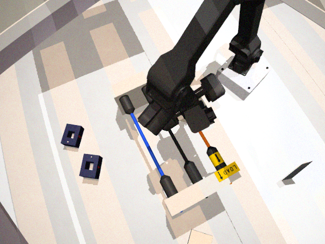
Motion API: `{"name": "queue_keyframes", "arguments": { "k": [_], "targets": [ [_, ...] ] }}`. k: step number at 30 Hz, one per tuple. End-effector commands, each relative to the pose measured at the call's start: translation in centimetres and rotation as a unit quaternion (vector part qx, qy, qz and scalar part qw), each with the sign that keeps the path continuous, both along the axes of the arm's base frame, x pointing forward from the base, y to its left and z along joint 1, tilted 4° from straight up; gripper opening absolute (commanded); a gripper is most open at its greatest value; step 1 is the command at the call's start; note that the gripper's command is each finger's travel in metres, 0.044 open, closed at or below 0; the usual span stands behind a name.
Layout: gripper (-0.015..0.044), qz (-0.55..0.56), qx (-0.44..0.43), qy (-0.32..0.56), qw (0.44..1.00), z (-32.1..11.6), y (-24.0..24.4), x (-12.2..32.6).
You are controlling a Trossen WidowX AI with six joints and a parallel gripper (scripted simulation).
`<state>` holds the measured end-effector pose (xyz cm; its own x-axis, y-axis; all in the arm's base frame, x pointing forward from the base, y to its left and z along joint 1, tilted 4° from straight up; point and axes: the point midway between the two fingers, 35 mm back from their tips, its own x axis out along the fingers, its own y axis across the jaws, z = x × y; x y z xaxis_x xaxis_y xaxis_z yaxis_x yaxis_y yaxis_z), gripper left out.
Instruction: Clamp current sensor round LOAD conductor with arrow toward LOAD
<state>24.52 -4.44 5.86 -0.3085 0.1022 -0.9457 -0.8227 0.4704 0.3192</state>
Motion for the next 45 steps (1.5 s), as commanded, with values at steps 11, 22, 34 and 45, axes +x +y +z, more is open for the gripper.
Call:
{"name": "queue_keyframes", "arguments": {
  "k": [11,22,34,45],
  "targets": [
    [0.0440,-0.001,0.005,0.007,1.000,0.69,0.35,-0.57],
    [0.0440,-0.001,0.005,0.007,1.000,0.69,0.35,-0.57],
    [0.0440,-0.001,0.005,0.007,1.000,0.69,0.35,-0.57],
    [0.0433,0.000,0.000,0.000,1.000,0.00,0.00,0.00]
  ]
}}
